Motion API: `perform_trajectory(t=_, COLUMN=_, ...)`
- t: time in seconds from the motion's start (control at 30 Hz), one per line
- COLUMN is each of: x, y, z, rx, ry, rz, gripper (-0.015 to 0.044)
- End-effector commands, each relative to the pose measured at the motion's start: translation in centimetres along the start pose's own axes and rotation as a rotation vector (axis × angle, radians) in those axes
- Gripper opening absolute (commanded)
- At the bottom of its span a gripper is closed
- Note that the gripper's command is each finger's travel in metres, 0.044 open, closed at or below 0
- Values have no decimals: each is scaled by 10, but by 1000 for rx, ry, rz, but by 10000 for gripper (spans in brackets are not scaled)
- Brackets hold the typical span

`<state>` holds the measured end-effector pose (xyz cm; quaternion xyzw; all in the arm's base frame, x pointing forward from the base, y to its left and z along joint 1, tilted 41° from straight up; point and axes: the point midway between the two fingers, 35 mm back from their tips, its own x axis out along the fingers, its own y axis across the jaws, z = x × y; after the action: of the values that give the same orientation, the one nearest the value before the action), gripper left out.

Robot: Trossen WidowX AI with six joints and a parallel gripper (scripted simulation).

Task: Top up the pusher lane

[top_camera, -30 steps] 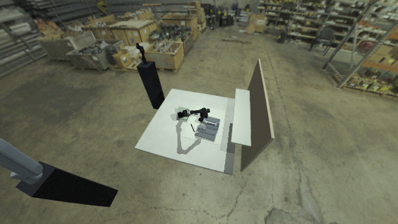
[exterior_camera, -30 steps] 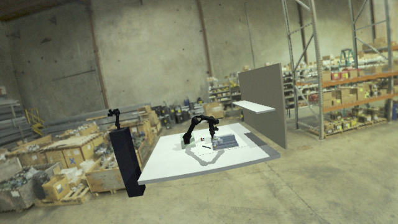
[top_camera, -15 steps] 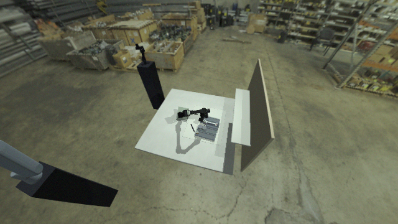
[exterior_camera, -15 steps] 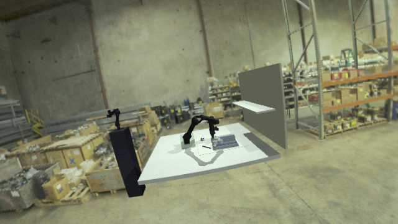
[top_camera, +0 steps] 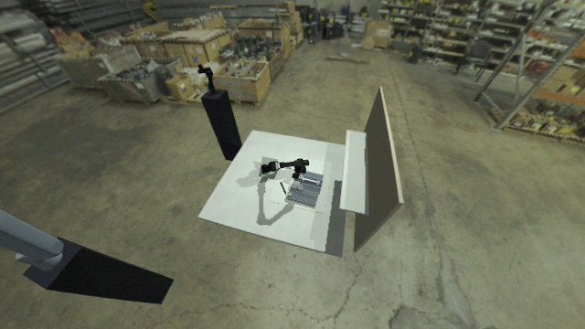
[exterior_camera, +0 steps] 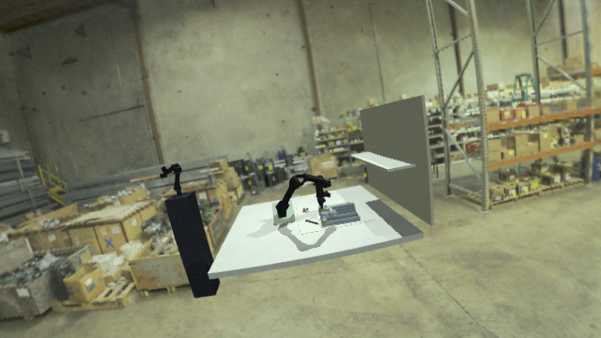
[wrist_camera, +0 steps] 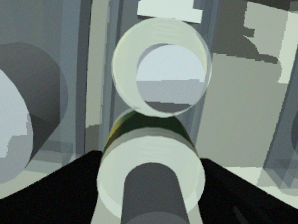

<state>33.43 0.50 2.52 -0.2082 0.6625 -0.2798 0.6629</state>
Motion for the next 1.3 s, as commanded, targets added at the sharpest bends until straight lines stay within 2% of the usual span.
perform_trajectory(t=0.0, x=-4, y=-1, z=8, rx=14, ry=-26, rz=0, gripper=0)
perform_trajectory(t=1.27, x=9, y=-1, z=9, rx=14, ry=-27, rz=0, gripper=0)
